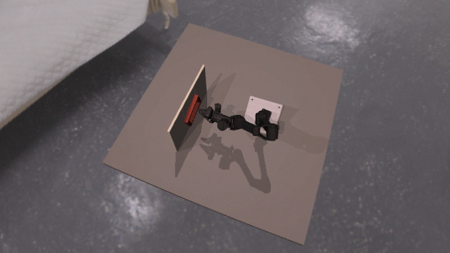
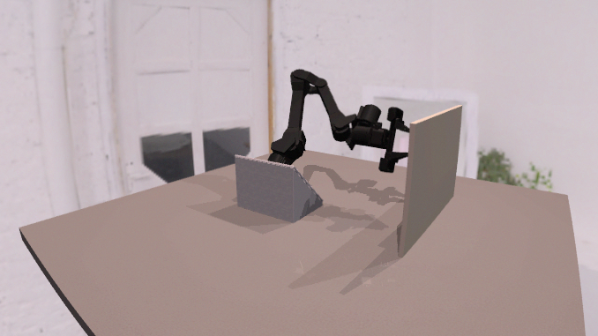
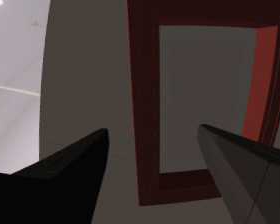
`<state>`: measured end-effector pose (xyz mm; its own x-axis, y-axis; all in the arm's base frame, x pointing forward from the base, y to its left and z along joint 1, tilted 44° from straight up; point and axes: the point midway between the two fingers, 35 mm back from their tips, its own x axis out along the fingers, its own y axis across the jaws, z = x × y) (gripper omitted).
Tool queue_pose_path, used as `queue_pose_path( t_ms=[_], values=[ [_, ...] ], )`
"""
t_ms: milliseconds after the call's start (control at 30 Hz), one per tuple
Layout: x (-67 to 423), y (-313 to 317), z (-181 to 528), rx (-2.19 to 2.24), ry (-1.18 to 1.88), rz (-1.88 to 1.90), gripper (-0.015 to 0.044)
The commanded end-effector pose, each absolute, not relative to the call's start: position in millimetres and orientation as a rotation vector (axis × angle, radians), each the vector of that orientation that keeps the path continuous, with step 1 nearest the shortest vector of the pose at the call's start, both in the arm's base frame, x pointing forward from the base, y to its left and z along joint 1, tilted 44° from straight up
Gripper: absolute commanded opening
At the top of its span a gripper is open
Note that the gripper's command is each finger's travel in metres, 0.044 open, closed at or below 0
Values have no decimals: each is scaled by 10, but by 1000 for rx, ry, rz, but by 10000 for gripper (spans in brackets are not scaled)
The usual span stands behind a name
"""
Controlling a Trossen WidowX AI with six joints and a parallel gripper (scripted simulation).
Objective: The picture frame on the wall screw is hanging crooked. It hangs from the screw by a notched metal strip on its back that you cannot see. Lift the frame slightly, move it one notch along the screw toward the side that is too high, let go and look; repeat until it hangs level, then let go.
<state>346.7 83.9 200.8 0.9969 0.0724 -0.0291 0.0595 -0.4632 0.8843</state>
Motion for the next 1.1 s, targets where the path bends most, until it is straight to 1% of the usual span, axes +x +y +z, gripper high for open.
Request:
queue_pose_path(
  t_ms=[0,433,1067],
  values=[
    [3521,840,2018,2051,91,27,260],
    [3536,842,2019,2051,91,27,260],
    [3828,866,2022,2050,90,29,260]
  ],
)
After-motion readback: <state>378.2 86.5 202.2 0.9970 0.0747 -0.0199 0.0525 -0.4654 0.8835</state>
